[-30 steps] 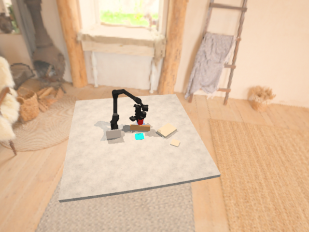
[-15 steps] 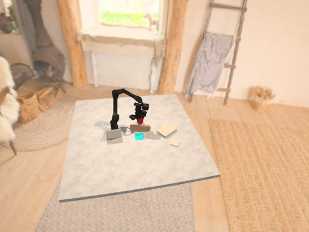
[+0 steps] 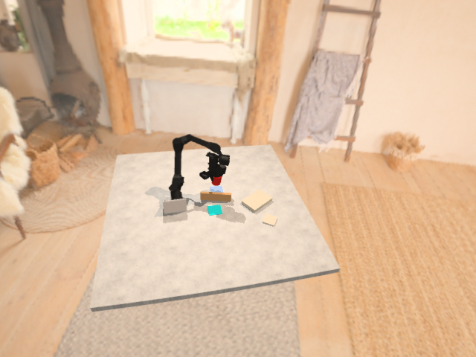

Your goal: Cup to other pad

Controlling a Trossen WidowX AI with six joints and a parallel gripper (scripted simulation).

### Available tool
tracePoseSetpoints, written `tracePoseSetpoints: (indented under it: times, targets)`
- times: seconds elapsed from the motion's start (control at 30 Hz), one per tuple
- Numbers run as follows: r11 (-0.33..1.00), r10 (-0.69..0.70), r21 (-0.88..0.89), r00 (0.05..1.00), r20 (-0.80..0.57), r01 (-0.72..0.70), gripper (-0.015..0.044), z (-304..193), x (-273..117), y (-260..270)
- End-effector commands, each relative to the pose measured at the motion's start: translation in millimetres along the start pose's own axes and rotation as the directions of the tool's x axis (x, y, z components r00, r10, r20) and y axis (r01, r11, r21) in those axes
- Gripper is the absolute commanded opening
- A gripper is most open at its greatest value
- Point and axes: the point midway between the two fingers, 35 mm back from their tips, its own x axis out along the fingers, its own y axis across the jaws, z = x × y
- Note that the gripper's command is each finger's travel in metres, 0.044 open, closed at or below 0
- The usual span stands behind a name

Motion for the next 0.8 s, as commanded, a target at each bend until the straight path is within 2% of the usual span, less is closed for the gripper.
tracePoseSetpoints:
  times: [0.0, 0.17, 0.77]
  targets:
    - [1.000, 0.001, -0.005, 1.000, 0.006, -0.001, 0.0000, 0.8, -14.7, 0.2]
    - [1.000, 0.002, -0.004, 1.000, 0.004, -0.002, 0.0000, -0.7, -24.3, -0.3]
    - [1.000, 0.004, 0.002, 1.000, -0.002, -0.004, 0.0000, -2.0, -21.9, -0.6]
